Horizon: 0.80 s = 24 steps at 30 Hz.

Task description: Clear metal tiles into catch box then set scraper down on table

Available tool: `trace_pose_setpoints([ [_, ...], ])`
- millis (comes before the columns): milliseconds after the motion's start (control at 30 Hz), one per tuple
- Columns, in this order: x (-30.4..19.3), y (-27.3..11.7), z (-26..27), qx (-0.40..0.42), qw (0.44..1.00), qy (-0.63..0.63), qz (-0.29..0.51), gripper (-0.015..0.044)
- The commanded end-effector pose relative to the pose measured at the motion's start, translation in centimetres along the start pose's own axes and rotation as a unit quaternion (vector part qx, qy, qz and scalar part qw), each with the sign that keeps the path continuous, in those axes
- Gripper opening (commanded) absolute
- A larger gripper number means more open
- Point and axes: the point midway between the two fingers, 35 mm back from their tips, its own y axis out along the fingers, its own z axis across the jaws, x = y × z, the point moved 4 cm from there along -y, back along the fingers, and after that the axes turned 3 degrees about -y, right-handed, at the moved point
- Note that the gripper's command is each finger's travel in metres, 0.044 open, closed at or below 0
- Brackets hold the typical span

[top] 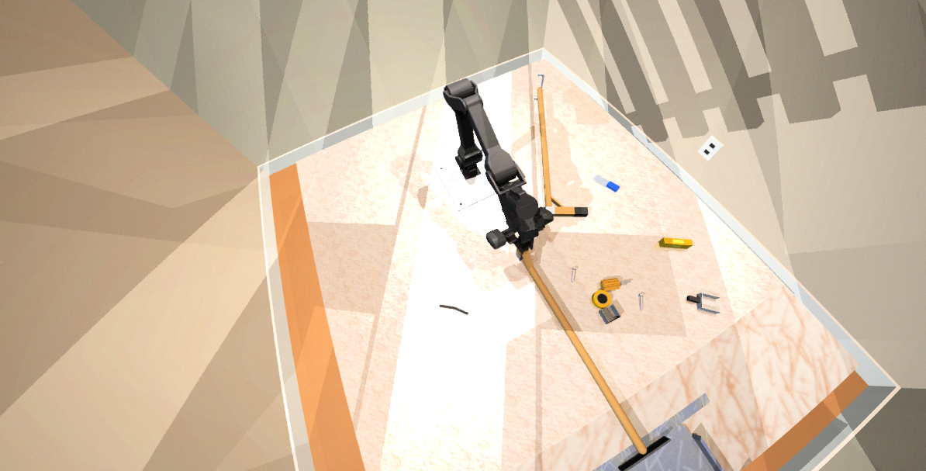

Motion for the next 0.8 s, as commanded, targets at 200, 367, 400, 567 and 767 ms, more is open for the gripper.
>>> trace_pose_setpoints([
  [200, 1.6, 0.8, -0.1, -0.002, 1.0, 0.002, -0.007, 0.0],
  [367, 2.2, 1.2, -0.1, -0.002, 1.0, 0.002, -0.007, 0.0],
  [400, 2.4, 1.3, -0.1, -0.002, 1.0, 0.002, -0.008, 0.0],
  [567, 2.9, 1.8, -0.1, -0.002, 1.0, 0.002, -0.008, 0.0],
  [767, 3.4, 2.1, -0.1, -0.002, 1.0, 0.002, -0.008, 0.0],
])
